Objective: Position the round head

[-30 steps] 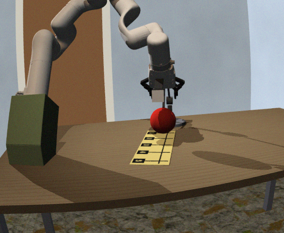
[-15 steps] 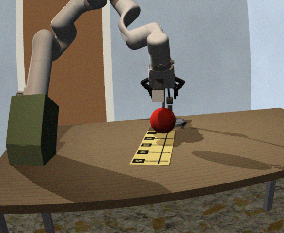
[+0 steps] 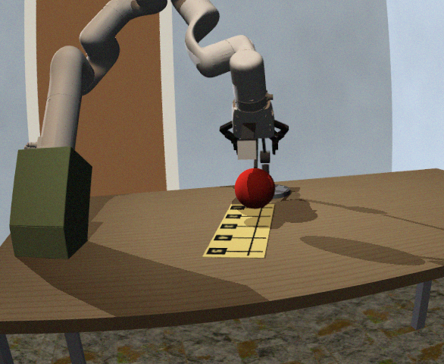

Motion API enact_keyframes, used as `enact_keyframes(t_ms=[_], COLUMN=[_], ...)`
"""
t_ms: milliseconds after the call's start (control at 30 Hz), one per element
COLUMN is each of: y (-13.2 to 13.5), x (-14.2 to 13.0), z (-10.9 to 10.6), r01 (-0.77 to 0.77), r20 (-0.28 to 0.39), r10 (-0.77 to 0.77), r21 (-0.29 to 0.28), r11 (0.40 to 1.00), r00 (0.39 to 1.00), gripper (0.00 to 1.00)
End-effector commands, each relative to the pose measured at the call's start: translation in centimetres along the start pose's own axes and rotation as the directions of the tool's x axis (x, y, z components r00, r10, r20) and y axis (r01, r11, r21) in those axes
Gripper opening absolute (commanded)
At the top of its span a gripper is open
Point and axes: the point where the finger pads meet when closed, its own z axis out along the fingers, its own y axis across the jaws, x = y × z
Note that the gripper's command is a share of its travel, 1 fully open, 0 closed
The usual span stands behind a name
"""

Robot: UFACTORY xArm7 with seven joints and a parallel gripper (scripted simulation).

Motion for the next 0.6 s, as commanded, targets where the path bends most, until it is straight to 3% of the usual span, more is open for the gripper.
enact_keyframes(t_ms=[0,567], y=[-0.15,-0.15], x=[-0.06,-0.06], z=[-0.18,-0.61], r01=[0.002,0.002], r20=[-0.001,-0.001], r10=[-0.002,-0.002], r21=[0.004,0.004], r11=[1.0,1.0], r00=[1.0,1.0], gripper=[1.0,1.0])
